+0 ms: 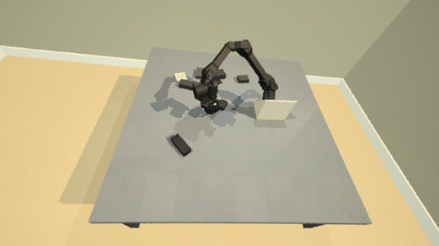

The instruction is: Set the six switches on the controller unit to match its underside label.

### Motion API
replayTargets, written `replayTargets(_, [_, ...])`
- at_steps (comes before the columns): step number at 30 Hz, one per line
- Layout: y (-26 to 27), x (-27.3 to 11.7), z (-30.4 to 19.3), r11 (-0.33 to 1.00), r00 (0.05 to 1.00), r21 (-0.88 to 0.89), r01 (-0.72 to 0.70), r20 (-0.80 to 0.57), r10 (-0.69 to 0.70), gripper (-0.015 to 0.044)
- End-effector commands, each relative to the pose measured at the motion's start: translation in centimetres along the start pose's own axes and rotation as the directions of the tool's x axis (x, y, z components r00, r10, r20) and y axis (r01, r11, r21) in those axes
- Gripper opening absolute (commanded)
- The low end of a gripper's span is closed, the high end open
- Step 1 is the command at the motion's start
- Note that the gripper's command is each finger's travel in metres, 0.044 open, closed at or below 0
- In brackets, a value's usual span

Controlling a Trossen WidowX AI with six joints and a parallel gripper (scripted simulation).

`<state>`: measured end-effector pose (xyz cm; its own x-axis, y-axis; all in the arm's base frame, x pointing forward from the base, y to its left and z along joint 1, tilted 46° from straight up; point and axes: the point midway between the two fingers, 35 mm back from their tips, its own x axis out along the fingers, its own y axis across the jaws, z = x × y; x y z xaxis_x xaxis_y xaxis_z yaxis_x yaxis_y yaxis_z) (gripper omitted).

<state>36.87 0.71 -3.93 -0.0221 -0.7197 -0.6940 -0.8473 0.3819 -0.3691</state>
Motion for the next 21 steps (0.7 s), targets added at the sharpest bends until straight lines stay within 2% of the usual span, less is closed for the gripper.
replayTargets(1, [0.0, -0.5, -0.3, 1.0, 1.0, 0.001, 0.004, 0.003, -0.004, 0.0336])
replayTargets(21, [0.0, -1.5, -1.6, 1.0, 1.0, 0.001, 0.004, 0.003, -0.004, 0.0336])
